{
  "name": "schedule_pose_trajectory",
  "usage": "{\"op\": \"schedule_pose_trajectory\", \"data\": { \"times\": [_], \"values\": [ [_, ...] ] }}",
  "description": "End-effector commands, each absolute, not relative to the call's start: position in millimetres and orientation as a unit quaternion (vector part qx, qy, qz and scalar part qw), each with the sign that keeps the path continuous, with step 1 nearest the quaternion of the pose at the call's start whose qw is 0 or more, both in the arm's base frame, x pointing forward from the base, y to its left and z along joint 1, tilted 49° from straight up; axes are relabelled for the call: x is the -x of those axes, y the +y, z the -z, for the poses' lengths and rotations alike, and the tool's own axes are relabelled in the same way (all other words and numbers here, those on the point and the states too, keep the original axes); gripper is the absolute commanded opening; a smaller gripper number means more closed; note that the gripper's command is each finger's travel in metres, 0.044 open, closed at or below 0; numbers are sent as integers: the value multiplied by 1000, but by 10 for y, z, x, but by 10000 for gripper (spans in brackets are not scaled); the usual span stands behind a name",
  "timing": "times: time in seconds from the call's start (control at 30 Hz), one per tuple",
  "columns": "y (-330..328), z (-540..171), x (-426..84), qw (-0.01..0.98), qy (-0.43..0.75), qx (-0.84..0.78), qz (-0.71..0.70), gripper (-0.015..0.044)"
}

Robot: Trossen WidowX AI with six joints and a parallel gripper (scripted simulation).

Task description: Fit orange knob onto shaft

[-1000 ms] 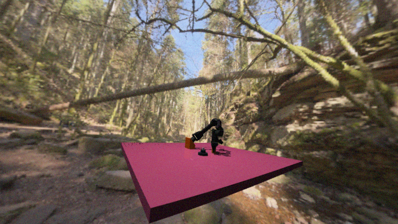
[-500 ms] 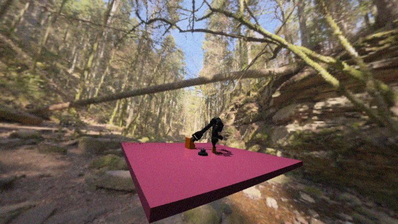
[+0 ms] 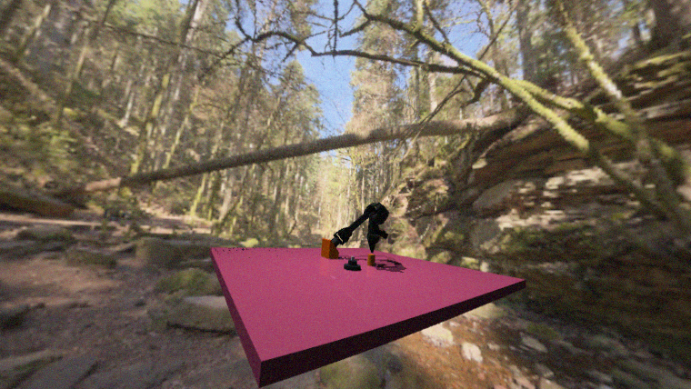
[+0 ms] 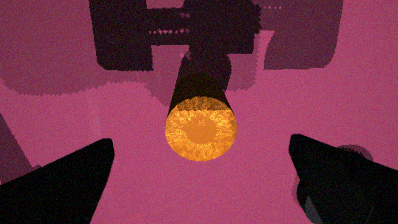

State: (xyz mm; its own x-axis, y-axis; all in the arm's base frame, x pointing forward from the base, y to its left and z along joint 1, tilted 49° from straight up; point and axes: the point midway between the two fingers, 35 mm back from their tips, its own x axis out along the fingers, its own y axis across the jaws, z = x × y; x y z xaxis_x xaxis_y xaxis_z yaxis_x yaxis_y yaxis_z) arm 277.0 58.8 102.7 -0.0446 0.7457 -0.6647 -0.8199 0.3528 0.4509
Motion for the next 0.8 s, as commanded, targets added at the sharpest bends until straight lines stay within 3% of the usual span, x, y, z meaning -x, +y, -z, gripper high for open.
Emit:
{"op": "schedule_pose_trajectory", "data": {
  "times": [0.0,0.77],
  "values": [
    [625,-988,-2772,691,447,39,-566,440],
    [900,-739,-2772,692,447,39,-565,440]
  ]
}}
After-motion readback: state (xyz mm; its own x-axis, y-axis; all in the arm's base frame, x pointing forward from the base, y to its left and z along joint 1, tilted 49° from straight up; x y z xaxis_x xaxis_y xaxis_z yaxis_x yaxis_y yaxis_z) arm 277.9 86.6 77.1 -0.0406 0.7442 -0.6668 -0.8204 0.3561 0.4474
